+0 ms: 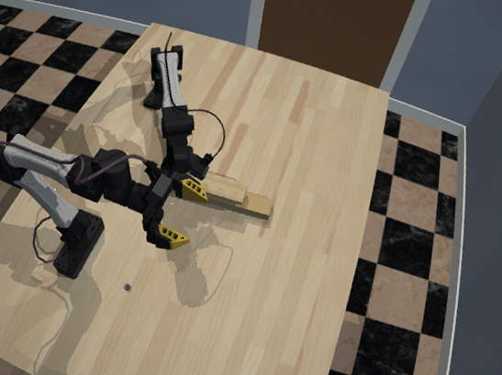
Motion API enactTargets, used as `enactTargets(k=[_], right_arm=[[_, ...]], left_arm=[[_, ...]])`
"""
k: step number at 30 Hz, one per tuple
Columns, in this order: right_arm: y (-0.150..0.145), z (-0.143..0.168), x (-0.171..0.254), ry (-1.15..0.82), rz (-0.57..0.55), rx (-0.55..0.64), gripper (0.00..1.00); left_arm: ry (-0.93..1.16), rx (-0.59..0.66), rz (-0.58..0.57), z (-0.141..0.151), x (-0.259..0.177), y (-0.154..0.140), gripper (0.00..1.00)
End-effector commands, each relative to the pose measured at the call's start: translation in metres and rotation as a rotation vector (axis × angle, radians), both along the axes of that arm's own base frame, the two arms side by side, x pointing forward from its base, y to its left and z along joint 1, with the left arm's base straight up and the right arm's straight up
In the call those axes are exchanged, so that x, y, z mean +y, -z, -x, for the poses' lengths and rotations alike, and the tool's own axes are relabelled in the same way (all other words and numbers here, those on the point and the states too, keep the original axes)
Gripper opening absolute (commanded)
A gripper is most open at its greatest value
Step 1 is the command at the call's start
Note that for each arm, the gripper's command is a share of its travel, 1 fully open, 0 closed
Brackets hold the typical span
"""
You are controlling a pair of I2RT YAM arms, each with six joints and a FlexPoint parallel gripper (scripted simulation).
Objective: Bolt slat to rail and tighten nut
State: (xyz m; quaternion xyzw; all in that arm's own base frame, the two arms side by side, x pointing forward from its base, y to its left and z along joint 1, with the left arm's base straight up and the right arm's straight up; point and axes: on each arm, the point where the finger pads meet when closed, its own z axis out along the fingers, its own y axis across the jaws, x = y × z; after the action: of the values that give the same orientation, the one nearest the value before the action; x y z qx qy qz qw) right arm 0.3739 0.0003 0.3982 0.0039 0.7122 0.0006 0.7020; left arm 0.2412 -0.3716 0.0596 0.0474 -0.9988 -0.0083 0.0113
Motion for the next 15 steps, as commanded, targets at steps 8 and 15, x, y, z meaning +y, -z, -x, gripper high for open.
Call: enactTargets(k=[8, 15], right_arm=[[-0.0066, -0.0009, -0.0003, -0.005, 0.006, -0.022, 1.0], [-0.0066, -0.0009, -0.0003, -0.005, 0.006, -0.022, 1.0]], left_arm=[[0.004, -0.028, 0.023, -0.0046, -0.0109, -0.0054, 0.67], [0.002, -0.031, 0.027, -0.0048, -0.008, -0.01, 0.67]])
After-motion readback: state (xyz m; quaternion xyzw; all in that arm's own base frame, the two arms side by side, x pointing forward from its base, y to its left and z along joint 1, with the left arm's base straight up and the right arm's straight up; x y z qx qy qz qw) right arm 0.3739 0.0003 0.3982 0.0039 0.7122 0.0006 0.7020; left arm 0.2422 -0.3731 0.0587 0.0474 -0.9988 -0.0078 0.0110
